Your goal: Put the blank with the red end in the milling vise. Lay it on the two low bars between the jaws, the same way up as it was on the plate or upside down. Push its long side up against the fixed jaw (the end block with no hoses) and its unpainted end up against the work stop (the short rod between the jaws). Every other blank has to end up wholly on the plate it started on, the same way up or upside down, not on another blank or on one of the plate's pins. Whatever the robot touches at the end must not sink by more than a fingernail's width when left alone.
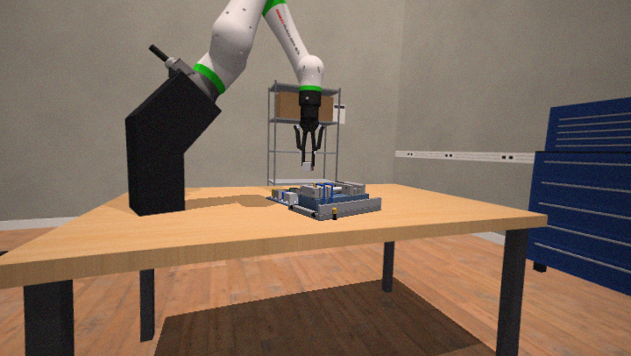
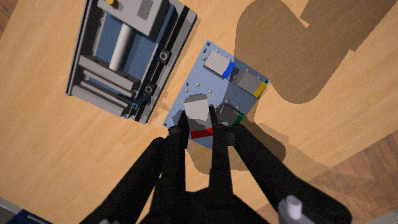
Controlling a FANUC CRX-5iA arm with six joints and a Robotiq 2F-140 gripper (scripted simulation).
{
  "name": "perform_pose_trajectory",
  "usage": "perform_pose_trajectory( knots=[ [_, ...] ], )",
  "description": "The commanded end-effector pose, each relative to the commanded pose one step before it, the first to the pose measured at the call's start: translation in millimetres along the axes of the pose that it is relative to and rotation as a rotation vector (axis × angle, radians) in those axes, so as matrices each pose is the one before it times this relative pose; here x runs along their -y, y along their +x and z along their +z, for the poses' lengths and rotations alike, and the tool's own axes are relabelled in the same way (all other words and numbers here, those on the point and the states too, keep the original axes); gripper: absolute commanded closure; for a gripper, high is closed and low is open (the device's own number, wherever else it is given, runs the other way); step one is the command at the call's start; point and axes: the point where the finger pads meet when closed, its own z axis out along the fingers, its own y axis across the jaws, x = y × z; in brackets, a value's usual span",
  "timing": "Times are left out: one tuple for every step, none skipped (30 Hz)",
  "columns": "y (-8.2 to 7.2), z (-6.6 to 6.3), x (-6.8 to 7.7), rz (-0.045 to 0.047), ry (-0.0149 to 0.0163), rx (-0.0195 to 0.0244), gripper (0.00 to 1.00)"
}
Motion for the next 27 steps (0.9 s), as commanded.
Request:
perform_pose_trajectory(
  knots=[
    [-0.31,-0.50,0.58,0.02531,0.00398,-0.00596,0.90],
    [0.13,0.10,0.05,-0.00100,-0.00240,0.00533,0.90],
    [-0.01,-0.01,0.00,0.01163,0.00030,-0.00069,0.90],
    [-0.01,-0.01,0.00,0.01163,0.00030,-0.00069,0.90],
    [-0.01,-0.01,0.00,0.01163,0.00030,-0.00069,0.90],
    [-0.01,-0.01,0.00,0.01163,0.00030,-0.00069,0.90],
    [-0.01,-0.01,0.00,0.01163,0.00030,-0.00069,0.90],
    [-0.01,-0.01,0.00,0.01163,0.00030,-0.00069,0.90],
    [-0.01,-0.01,0.00,0.01163,0.00030,-0.00069,0.90],
    [-0.01,-0.01,0.00,0.01163,0.00030,-0.00069,0.90],
    [-0.01,-0.01,0.00,0.01163,0.00030,-0.00069,0.90],
    [-0.01,-0.01,0.00,0.01163,0.00030,-0.00069,0.90],
    [-0.01,-0.01,0.00,0.01163,0.00030,-0.00069,0.90],
    [-0.01,-0.01,0.00,0.01163,0.00030,-0.00069,0.90],
    [-0.01,-0.01,-0.01,0.01163,0.00030,-0.00069,0.90],
    [-0.01,-0.01,-0.01,0.01163,0.00030,-0.00069,0.90],
    [0.00,0.00,0.00,0.00000,0.00000,0.00000,0.90],
    [0.00,0.00,0.00,0.00000,0.00000,0.00000,0.90],
    [0.06,0.03,0.05,0.00668,-0.00276,0.00441,0.90],
    [0.00,0.00,0.00,0.01533,0.00007,-0.00004,0.90],
    [0.00,0.00,0.00,0.01533,0.00007,-0.00004,0.90],
    [0.00,0.00,0.00,0.01533,0.00007,-0.00004,0.90],
    [0.00,0.00,0.00,0.01533,0.00007,-0.00004,0.90],
    [0.00,0.00,0.00,0.01533,0.00007,-0.00004,0.90],
    [0.00,0.00,0.00,0.01533,0.00007,-0.00004,0.90],
    [0.00,0.00,0.00,0.01533,0.00007,-0.00004,0.90],
    [0.00,0.00,0.00,0.01533,0.00007,-0.00004,0.90]
  ],
)
